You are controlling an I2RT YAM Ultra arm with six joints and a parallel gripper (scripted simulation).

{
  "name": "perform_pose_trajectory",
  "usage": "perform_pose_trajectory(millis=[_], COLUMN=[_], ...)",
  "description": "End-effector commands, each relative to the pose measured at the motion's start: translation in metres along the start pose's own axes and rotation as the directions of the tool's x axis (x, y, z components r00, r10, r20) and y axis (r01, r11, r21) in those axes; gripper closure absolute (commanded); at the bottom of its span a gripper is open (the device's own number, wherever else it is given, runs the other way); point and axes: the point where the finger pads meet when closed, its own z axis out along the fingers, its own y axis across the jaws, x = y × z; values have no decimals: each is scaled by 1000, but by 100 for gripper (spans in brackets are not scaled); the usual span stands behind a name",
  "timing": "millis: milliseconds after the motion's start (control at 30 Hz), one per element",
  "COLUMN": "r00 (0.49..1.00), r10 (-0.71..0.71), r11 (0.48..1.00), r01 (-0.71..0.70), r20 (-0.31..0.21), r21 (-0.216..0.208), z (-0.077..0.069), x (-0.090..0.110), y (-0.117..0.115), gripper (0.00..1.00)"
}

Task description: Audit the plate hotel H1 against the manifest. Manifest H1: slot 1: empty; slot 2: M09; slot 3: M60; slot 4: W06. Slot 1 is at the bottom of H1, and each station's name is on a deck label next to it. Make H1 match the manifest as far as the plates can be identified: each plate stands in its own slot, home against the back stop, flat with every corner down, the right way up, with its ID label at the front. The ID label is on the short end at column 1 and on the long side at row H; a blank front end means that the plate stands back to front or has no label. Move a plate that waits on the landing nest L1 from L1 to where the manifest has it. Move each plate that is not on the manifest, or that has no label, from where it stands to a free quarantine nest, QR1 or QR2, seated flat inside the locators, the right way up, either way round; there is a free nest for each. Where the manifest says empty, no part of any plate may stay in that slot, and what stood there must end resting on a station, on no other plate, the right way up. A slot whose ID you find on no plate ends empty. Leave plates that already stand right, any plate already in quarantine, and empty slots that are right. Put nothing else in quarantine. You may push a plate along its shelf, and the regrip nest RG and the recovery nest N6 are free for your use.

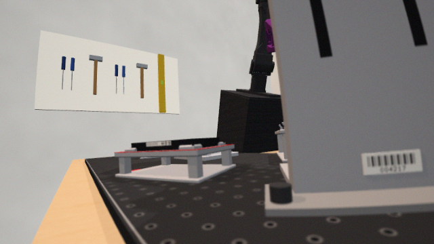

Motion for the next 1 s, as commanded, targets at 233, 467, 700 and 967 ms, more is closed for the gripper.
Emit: perform_pose_trajectory(millis=[233, 467, 700, 967], r00=[1000, 1000, 1000, 1000], r10=[1, 1, 1, 1], r11=[1000, 1000, 1000, 1000], r01=[-1, -1, -1, -1], r20=[6, 6, 6, 6], r21=[2, 2, 2, 2], z=[-9, -14, -21, -27], x=[6, 11, 17, 23], y=[0, 0, 0, 0], gripper=[14, 14, 14, 14])
